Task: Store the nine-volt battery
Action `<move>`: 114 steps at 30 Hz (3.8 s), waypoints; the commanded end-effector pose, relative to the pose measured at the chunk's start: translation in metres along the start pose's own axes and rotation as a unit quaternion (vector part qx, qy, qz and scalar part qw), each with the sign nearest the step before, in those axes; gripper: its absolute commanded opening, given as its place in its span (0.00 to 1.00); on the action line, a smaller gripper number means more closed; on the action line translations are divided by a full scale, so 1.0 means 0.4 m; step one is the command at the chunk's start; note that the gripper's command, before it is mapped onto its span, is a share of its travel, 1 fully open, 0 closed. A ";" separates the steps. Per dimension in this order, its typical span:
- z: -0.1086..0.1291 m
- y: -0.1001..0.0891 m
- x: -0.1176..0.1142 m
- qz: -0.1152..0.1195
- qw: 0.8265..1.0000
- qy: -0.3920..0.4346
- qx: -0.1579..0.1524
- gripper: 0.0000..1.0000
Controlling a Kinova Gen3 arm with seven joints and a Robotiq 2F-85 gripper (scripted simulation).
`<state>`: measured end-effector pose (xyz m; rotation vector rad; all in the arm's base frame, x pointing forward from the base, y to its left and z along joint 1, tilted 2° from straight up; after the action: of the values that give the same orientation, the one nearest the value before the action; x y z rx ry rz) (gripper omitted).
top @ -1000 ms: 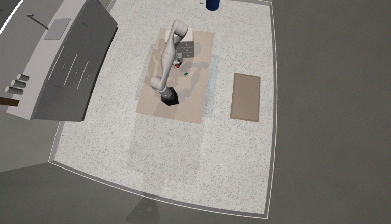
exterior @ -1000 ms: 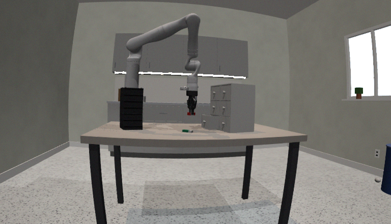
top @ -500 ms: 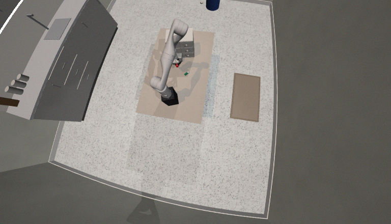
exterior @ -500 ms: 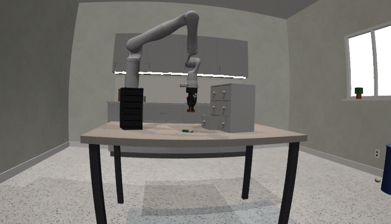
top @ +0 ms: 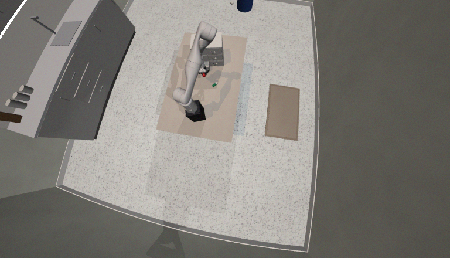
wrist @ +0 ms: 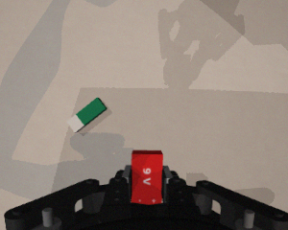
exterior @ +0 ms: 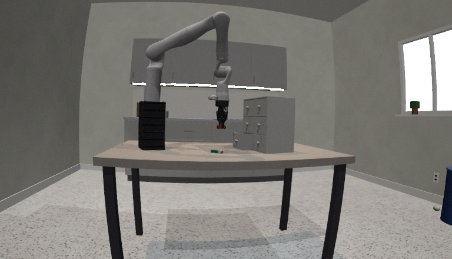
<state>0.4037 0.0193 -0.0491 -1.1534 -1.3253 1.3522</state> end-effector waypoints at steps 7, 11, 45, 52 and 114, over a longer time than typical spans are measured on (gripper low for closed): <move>-0.001 -0.002 0.000 0.000 1.000 0.000 -0.002 0.23; -0.001 -0.002 -0.001 0.000 1.000 0.000 -0.002 0.23; 0.007 -0.001 -0.001 0.000 1.000 0.000 -0.022 0.23; 0.010 -0.001 -0.001 -0.001 1.000 0.000 -0.029 0.23; 0.061 0.012 -0.004 -0.008 0.988 -0.001 -0.157 0.23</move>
<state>0.3875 0.0164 -0.0495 -1.3515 -1.5929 1.1661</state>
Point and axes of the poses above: the point where the finger pads meet when closed, its own y axis out along the fingers, its own x axis across the jaws, z = x × y, the point moved 7 cm from there along -y, back along the fingers, and after that the axes turned 3 degrees about y, right-handed, at the moved point
